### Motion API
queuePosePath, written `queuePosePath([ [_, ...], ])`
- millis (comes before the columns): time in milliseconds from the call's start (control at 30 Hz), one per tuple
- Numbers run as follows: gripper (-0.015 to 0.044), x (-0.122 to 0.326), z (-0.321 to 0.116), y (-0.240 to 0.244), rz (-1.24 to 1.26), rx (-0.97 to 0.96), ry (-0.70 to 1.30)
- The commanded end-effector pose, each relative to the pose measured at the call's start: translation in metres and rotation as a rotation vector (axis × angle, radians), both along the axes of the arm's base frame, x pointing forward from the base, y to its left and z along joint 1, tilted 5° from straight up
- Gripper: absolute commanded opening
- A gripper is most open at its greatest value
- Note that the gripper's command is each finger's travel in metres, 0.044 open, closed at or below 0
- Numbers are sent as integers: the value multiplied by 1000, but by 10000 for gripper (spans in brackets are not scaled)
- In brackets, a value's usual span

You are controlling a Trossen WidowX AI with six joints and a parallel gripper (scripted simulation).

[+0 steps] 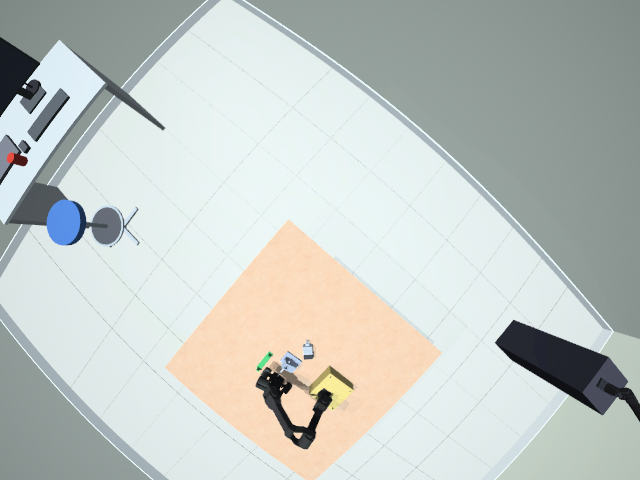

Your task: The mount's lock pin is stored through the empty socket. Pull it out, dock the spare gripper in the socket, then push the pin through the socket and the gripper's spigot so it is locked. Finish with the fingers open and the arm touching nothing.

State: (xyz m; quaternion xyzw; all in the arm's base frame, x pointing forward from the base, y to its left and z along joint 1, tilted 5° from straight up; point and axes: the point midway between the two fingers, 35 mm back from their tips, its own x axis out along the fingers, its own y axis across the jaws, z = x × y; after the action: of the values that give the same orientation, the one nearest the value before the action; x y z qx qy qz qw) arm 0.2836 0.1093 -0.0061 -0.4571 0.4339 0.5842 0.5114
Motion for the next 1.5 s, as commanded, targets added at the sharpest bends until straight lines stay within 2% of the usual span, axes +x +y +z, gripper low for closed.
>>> queuePosePath([
  [0, 0, 0, 2, 4, 1, 15, 2],
  [1467, 0, -2, 7, 36, 0, 13, -4],
])
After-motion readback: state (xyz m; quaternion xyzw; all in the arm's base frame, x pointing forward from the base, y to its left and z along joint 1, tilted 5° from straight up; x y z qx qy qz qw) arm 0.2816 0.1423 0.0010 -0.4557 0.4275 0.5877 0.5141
